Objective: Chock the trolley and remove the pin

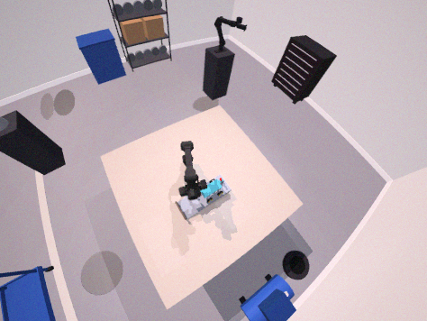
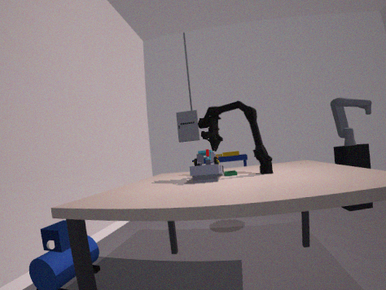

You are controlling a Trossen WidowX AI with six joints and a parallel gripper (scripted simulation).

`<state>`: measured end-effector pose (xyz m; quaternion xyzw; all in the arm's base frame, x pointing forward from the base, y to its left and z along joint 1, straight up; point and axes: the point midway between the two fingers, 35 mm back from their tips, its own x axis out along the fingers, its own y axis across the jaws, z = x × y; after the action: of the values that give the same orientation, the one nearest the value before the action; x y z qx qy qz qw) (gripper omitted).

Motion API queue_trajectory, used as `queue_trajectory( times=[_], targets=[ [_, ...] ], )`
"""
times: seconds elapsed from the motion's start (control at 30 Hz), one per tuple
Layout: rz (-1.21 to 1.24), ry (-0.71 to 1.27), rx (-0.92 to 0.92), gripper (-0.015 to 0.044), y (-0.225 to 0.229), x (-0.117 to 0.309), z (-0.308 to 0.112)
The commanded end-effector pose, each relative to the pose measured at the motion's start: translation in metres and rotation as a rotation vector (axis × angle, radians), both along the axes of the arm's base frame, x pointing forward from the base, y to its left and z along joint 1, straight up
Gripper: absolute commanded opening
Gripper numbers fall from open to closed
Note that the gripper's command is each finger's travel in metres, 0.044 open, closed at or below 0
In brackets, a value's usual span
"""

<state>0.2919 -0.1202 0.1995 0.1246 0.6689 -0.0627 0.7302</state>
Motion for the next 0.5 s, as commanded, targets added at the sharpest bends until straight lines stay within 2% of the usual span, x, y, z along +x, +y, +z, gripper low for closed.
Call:
queue_trajectory(
  times=[0.0,0.47],
  targets=[
    [-0.121,-0.022,0.028,0.0190,0.017,0.010,0.008],
    [-0.598,0.049,0.168,0.0190,0.087,0.028,0.019]
  ],
)
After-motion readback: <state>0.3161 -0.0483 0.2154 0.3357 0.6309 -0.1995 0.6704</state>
